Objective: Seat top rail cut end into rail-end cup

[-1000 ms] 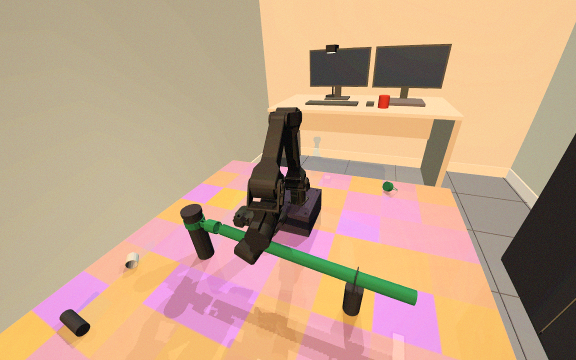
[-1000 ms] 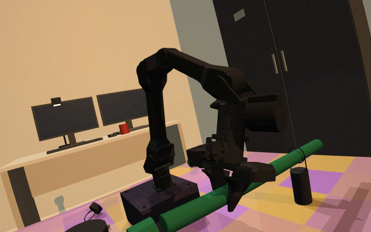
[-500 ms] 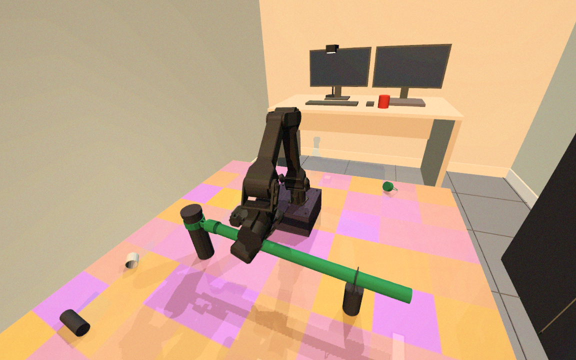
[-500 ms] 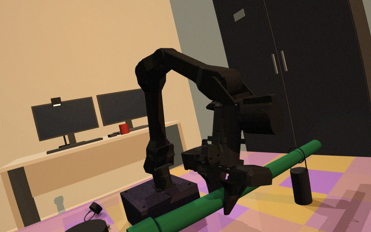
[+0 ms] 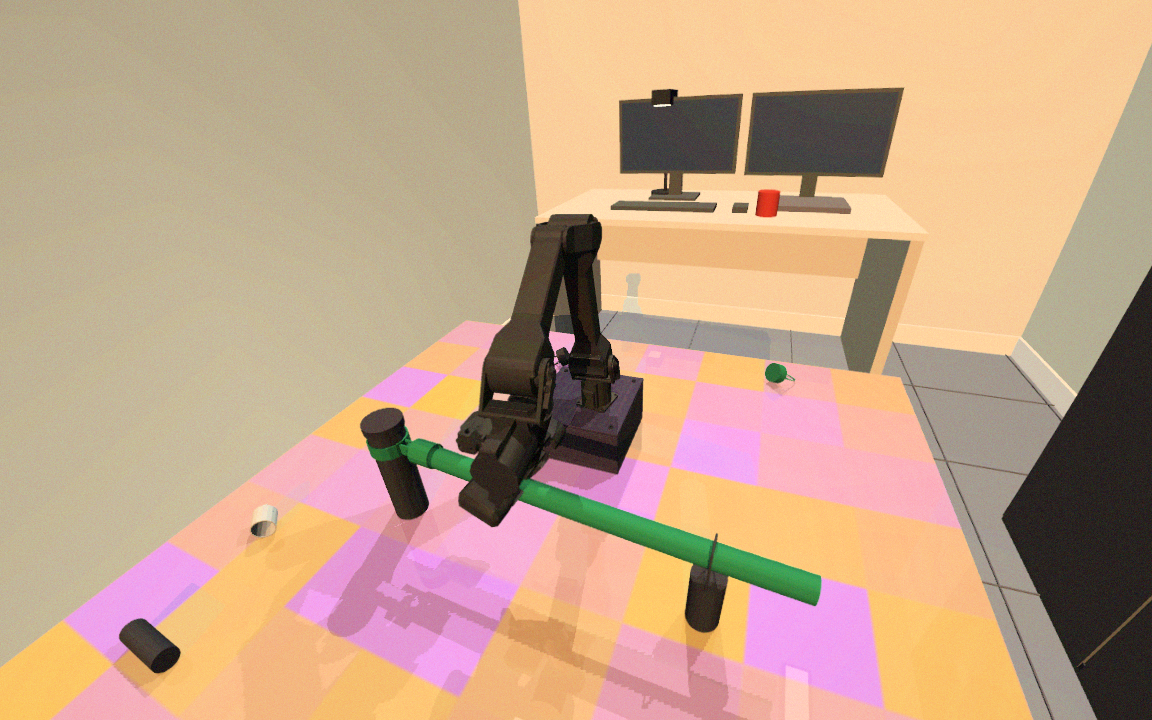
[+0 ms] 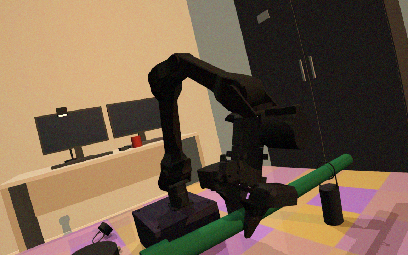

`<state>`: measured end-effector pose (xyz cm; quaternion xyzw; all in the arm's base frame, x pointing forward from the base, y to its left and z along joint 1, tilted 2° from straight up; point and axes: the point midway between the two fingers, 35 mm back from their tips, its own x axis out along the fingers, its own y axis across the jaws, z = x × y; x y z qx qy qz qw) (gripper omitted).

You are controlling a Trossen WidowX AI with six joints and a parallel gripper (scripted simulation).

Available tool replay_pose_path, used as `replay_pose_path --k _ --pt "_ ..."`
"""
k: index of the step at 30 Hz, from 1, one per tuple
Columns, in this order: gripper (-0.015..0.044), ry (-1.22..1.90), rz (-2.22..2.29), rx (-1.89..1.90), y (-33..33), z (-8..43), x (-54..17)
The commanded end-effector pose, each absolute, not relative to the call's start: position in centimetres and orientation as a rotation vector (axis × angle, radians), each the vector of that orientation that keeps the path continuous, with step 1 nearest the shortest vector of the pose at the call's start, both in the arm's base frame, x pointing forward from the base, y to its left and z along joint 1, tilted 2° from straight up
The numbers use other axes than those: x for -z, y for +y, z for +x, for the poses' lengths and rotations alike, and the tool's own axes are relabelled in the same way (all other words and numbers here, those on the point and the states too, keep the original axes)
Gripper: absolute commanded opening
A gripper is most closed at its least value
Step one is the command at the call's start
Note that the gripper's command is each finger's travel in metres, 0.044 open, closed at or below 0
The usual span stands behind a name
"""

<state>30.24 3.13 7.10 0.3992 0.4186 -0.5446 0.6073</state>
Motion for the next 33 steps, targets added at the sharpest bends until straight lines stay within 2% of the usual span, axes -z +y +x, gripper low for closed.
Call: replay_pose_path --k 1,33 --pt "0.0 0.947 0.914 1.258 2.55 30.35 -7.54" --pt "0.0 0.969 0.923 1.258 3.13 30.24 -7.1"
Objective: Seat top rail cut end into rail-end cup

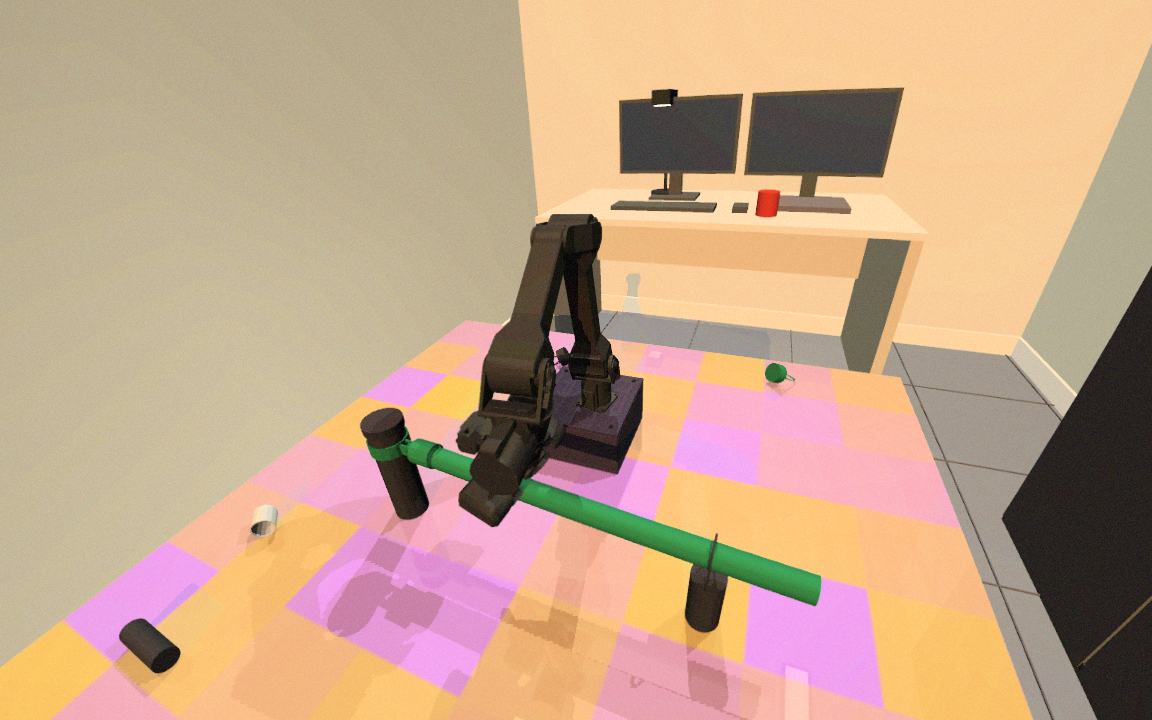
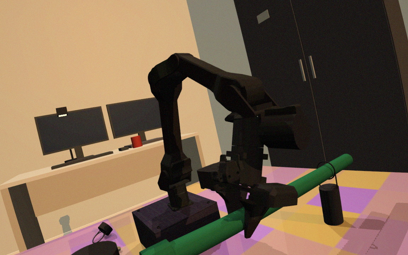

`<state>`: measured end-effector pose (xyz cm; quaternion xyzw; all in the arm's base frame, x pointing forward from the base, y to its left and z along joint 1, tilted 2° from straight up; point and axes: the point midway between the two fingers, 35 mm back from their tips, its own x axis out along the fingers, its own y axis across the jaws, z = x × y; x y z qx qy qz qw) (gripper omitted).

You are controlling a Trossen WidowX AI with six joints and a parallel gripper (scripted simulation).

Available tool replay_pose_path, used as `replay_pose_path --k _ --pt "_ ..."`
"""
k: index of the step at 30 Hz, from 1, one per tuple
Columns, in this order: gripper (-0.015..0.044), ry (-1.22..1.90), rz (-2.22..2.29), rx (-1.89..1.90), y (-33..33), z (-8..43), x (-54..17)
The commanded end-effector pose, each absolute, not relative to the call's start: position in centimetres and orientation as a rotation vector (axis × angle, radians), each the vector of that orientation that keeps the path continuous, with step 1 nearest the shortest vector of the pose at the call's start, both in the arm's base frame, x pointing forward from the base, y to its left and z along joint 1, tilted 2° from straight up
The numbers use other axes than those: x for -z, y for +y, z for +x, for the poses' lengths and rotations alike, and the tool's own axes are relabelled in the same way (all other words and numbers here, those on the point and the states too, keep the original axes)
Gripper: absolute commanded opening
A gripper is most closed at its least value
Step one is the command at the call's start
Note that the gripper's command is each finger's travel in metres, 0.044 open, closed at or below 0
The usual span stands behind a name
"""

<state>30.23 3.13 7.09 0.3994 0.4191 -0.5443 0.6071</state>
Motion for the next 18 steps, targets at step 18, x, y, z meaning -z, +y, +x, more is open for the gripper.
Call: replay_pose_path --k 18 --pt "0.0 0.967 0.92 1.257 2.95 30.33 -7.18"
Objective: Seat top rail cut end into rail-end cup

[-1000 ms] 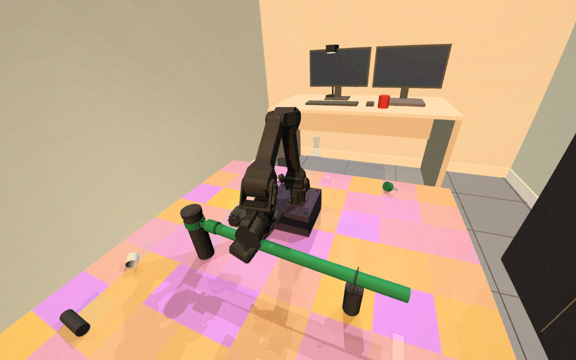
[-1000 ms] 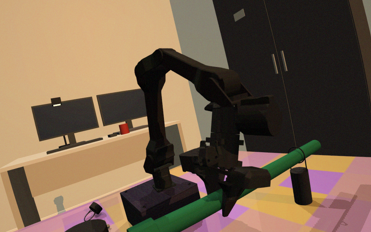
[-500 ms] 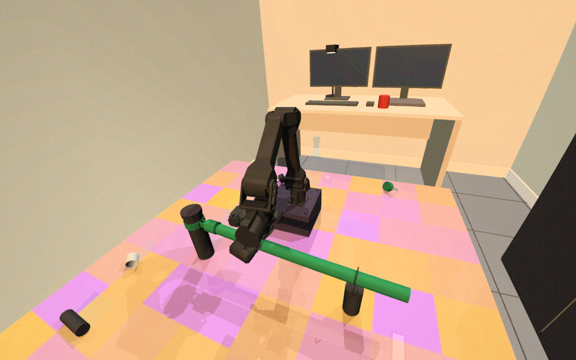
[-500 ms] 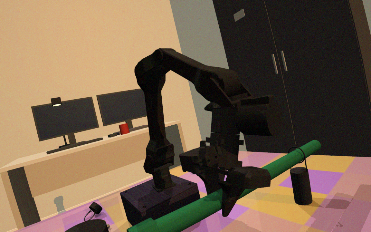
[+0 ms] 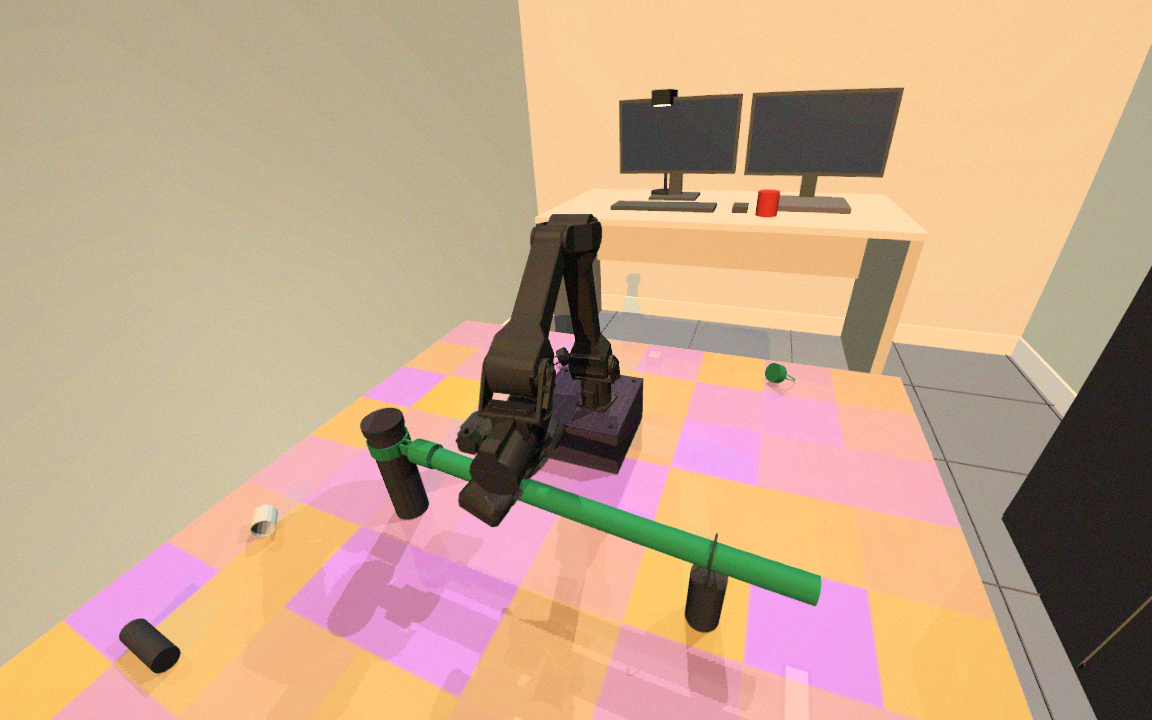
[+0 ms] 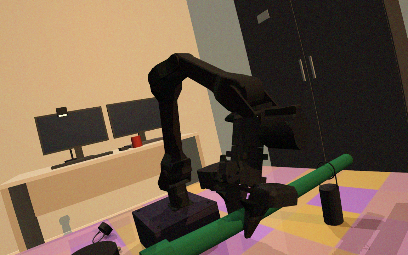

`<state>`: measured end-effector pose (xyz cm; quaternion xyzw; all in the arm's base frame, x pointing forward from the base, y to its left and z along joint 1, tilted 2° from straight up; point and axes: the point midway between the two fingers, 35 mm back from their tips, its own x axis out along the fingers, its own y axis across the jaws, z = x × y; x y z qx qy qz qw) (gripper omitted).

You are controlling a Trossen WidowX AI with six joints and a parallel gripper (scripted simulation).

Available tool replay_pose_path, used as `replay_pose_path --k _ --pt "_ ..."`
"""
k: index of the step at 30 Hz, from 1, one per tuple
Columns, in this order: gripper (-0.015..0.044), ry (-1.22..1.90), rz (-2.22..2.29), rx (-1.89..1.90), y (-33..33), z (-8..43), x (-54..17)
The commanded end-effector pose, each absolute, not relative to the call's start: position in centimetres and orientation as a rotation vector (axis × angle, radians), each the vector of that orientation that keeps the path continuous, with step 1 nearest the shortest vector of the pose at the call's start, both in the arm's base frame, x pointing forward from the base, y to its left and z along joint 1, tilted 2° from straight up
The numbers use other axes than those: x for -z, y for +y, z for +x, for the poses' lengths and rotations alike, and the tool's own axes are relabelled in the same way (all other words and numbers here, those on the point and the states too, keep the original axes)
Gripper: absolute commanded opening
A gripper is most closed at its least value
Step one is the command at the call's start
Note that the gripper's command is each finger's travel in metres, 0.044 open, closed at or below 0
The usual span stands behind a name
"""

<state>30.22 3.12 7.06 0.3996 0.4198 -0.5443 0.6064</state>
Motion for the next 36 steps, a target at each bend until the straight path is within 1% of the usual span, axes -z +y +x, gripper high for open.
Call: replay_pose_path --k 1,36 --pt "0.0 0.967 0.92 1.257 2.94 30.33 -7.19" --pt "0.0 0.966 0.916 1.256 2.51 30.53 -7.41"
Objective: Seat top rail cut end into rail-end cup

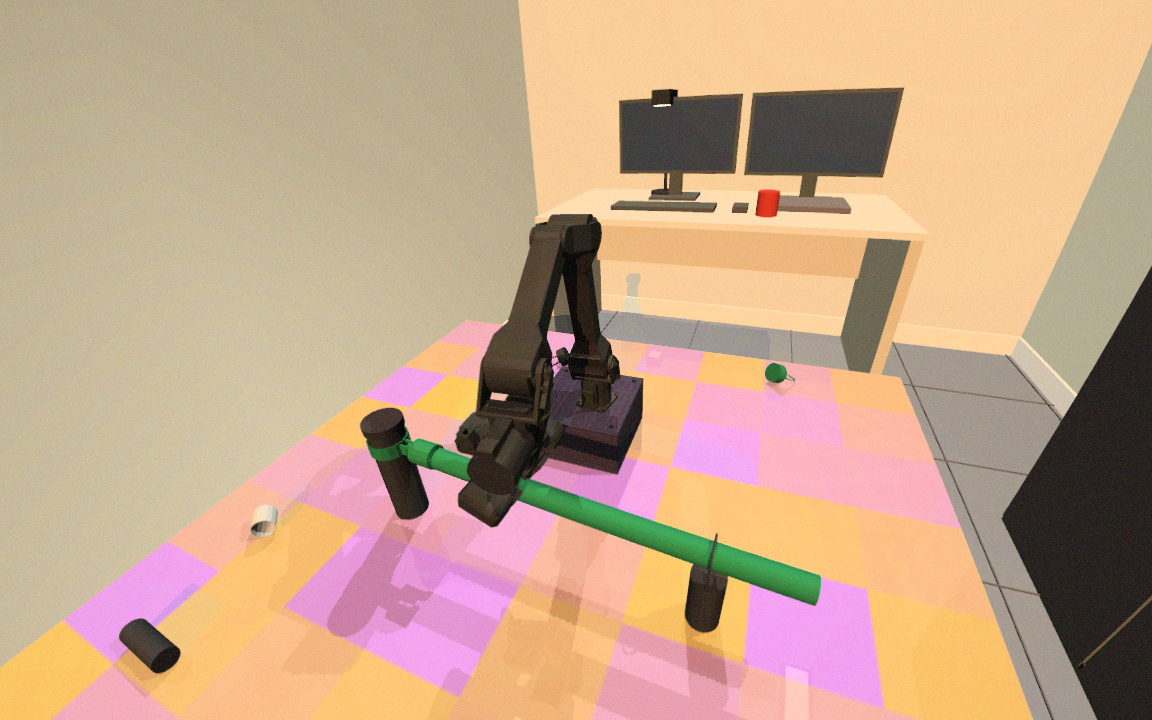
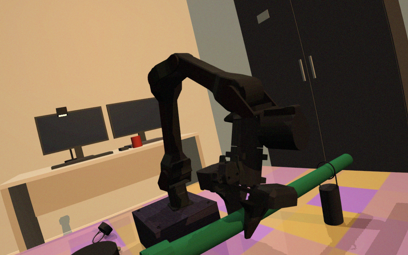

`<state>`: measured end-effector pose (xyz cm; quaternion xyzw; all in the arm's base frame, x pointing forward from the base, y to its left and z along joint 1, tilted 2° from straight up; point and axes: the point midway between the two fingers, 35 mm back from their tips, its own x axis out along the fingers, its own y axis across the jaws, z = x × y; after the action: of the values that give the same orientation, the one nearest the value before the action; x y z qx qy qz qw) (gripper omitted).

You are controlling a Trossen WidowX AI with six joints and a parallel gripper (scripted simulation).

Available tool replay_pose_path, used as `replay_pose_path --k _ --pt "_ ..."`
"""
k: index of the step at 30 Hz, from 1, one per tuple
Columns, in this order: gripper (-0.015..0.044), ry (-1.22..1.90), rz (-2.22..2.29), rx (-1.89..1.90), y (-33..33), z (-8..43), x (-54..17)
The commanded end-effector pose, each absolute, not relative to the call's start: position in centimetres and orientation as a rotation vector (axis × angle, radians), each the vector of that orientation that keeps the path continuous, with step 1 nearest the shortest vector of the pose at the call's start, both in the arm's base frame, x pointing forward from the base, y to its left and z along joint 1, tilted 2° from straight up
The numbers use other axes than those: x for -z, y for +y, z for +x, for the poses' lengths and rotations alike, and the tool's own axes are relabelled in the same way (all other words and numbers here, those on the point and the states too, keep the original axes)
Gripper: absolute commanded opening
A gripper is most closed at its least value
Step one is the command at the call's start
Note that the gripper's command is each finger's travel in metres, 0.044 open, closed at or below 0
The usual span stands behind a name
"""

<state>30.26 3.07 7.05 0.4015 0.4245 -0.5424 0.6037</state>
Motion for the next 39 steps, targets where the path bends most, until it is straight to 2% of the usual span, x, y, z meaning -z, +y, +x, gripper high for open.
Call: replay_pose_path --k 1,39 --pt "0.0 0.966 0.916 1.256 2.5 30.5 -7.4" --pt "0.0 0.982 0.929 1.255 1.8 30.7 -8.4"
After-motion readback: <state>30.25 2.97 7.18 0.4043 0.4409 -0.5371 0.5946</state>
